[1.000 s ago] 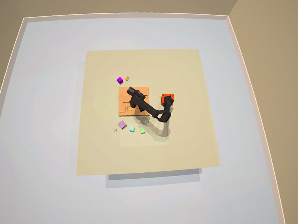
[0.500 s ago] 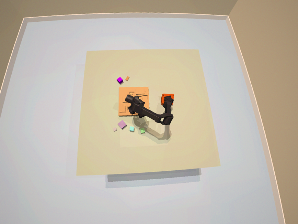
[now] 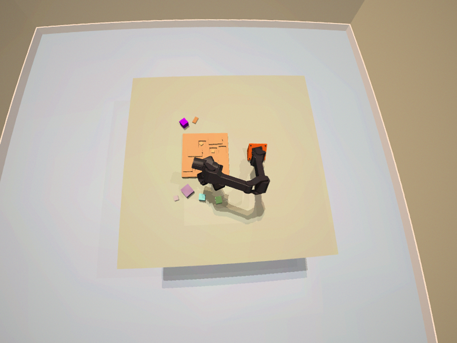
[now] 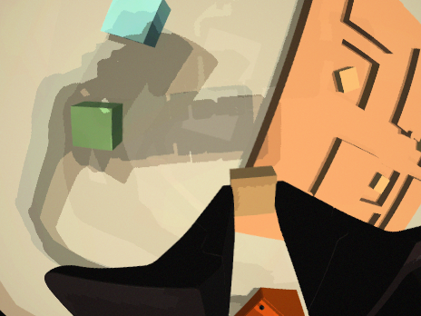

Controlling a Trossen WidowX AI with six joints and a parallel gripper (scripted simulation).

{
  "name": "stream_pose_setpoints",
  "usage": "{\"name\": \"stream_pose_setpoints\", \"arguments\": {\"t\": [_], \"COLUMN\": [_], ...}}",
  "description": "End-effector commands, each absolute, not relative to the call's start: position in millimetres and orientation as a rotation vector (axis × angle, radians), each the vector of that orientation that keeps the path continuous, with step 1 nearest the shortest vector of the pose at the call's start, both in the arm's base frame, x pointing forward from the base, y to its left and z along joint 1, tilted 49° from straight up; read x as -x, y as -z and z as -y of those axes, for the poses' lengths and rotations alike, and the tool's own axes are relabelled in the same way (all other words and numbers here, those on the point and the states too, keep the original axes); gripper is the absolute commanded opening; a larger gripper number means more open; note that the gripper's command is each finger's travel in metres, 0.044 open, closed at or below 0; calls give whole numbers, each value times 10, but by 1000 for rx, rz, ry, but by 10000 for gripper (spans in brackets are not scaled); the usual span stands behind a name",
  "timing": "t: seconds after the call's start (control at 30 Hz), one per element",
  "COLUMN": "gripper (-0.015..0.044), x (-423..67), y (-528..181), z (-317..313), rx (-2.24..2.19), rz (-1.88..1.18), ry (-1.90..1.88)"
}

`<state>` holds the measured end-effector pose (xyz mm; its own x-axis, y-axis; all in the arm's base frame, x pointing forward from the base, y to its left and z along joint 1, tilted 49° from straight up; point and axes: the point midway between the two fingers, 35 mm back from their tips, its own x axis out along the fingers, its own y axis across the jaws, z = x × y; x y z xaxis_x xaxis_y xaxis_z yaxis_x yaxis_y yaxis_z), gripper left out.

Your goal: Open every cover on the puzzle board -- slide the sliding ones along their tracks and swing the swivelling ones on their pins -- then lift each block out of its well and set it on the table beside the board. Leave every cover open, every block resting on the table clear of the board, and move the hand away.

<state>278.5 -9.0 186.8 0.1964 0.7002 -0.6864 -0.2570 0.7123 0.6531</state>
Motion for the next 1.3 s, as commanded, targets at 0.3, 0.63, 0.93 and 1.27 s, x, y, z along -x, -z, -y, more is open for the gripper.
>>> {"name": "stream_pose_setpoints", "arguments": {"t": [0.3,0.63,0.93,1.27], "gripper": [80,80,80,80], "x": [-2747,-2788,-2833,-2876], "y": [-2202,-2121,-2018,-1908], "z": [-235,-314,-410,-523], "rx": [-462,-459,-455,-453], "rz": [-1184,-1186,-1187,-1187], "ry": [-728,-726,-724,-722]}}
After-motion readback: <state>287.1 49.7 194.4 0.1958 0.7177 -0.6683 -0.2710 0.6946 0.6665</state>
